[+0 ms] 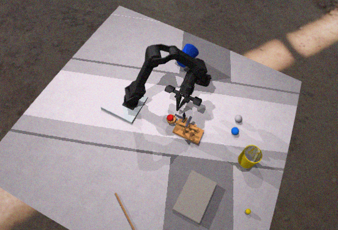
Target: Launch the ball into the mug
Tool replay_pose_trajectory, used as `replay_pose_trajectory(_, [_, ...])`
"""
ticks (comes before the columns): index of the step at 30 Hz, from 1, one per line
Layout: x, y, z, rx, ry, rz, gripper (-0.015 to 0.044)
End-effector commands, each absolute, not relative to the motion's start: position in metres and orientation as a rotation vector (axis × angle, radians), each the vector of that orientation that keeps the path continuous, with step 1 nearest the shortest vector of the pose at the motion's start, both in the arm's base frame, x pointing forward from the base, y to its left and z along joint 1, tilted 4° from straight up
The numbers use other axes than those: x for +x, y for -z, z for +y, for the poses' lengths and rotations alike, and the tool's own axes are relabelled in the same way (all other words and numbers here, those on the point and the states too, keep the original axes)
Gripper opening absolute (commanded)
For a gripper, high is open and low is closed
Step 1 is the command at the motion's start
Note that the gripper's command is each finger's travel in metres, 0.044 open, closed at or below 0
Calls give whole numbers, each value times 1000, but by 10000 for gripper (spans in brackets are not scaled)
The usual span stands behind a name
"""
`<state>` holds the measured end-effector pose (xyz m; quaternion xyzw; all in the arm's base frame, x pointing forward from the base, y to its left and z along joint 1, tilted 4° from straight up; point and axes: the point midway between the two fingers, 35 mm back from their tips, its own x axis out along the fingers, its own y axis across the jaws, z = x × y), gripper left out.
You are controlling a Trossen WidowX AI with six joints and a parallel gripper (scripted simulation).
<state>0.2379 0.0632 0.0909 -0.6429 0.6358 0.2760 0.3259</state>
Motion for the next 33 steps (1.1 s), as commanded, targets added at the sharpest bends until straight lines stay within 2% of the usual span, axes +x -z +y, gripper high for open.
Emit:
replay_pose_trajectory(1, [237,-83,62,-1692,-725,1675,0])
replay_pose_trajectory(26, [236,-35,62,-1696,-730,1691,0])
replay_pose_trajectory(28, [238,-46,68,-1698,-732,1670,0])
replay_pose_trajectory(33, [236,-134,104,-1709,-752,1520,0])
